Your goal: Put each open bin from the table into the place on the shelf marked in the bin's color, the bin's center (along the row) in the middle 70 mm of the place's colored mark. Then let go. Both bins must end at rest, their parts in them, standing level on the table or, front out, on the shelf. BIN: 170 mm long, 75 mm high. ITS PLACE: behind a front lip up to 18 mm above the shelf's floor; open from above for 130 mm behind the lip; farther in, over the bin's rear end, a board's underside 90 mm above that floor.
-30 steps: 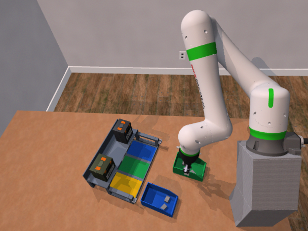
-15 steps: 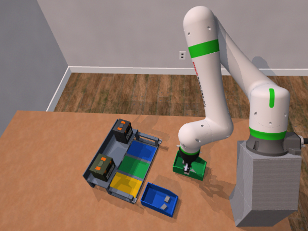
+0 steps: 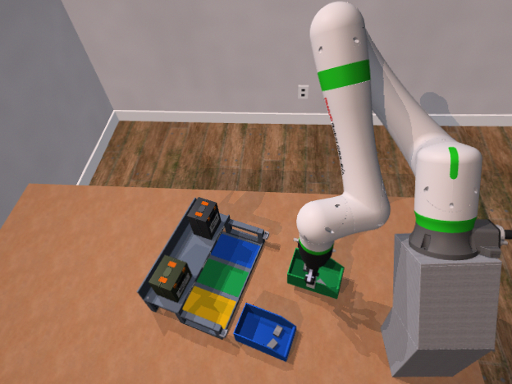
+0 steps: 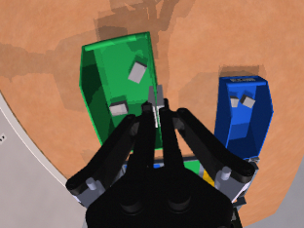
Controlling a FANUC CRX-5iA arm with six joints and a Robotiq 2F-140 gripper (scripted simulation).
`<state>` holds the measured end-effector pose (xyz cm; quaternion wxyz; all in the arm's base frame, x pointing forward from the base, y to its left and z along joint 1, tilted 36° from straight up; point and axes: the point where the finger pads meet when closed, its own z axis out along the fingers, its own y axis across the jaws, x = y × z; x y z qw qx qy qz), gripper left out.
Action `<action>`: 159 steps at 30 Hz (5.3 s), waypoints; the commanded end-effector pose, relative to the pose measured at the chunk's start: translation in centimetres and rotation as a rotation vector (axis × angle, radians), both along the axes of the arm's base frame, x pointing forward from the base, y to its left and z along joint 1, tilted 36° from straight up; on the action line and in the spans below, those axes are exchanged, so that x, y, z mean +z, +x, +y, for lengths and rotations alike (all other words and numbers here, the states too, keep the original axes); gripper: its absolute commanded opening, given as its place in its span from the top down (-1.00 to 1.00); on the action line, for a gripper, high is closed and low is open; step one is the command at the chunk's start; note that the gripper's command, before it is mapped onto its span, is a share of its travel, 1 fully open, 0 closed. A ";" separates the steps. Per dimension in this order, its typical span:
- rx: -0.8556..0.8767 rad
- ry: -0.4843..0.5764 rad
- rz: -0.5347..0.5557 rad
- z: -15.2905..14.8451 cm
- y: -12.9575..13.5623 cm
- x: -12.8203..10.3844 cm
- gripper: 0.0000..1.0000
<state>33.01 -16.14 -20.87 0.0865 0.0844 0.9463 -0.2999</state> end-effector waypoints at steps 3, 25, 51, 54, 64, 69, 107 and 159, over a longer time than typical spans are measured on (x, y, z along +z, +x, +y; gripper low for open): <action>0.000 0.000 0.001 0.3 0.0 0.3 1.00; 0.000 0.000 0.001 1.6 -0.3 2.2 1.00; 0.000 0.000 0.001 2.7 -0.5 3.7 1.00; 0.000 0.000 0.001 2.7 -0.5 3.7 1.00; 0.000 0.000 0.001 2.9 -0.5 4.0 1.00; 0.000 0.000 0.001 2.9 -0.6 4.0 1.00; -0.001 0.000 0.000 3.1 -0.4 4.0 1.00; -0.028 0.004 -0.019 9.3 9.9 1.0 1.00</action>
